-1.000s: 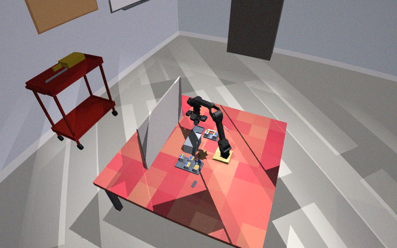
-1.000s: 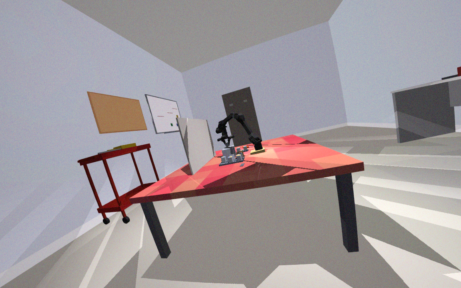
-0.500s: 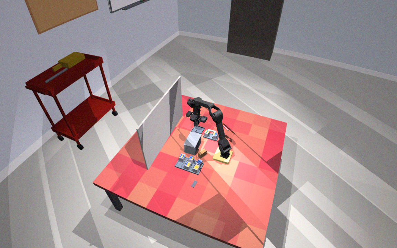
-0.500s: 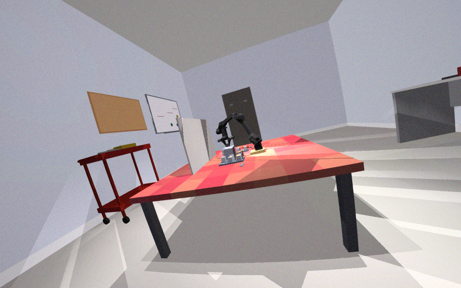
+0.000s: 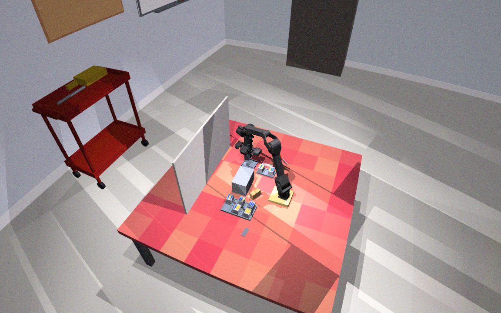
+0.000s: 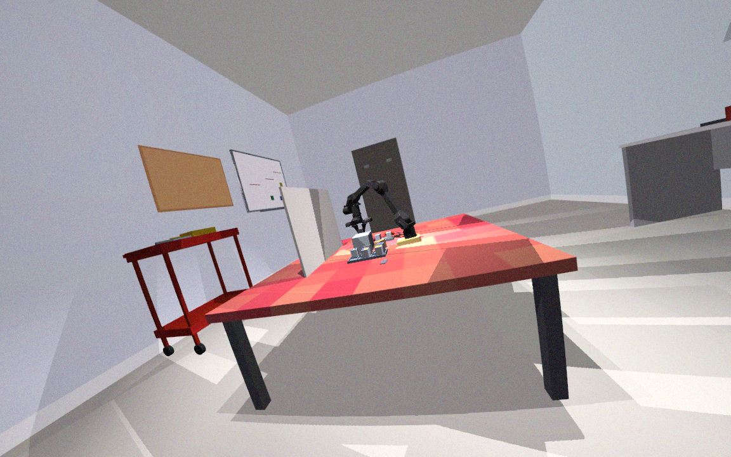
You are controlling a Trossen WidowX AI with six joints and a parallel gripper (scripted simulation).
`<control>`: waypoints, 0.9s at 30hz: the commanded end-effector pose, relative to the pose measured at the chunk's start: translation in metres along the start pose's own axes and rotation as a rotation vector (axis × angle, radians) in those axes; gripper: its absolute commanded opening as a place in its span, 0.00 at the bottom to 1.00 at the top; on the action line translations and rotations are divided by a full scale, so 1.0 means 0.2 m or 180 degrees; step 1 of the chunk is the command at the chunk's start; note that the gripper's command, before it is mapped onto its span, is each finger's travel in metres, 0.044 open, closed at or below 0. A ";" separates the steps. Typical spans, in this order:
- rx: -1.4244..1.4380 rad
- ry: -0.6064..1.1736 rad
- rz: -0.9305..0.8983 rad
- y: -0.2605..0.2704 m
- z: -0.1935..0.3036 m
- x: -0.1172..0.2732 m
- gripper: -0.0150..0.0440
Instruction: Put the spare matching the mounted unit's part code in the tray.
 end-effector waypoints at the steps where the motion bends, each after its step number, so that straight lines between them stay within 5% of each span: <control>1: 0.0012 -0.0016 -0.0007 0.00 0.00 -0.02 0.25; 27: 0.0012 -0.0016 -0.0008 0.02 -0.01 -0.11 0.25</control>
Point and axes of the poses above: the point midway between the two fingers, 35 mm back from their tips, its own x axis back along the fingers, its own y axis across the jaws, z = x × y, the point moved 5 cm from there along x, back along the fingers, and after that the axes turned 3 degrees about -x, right-handed, at the moved point
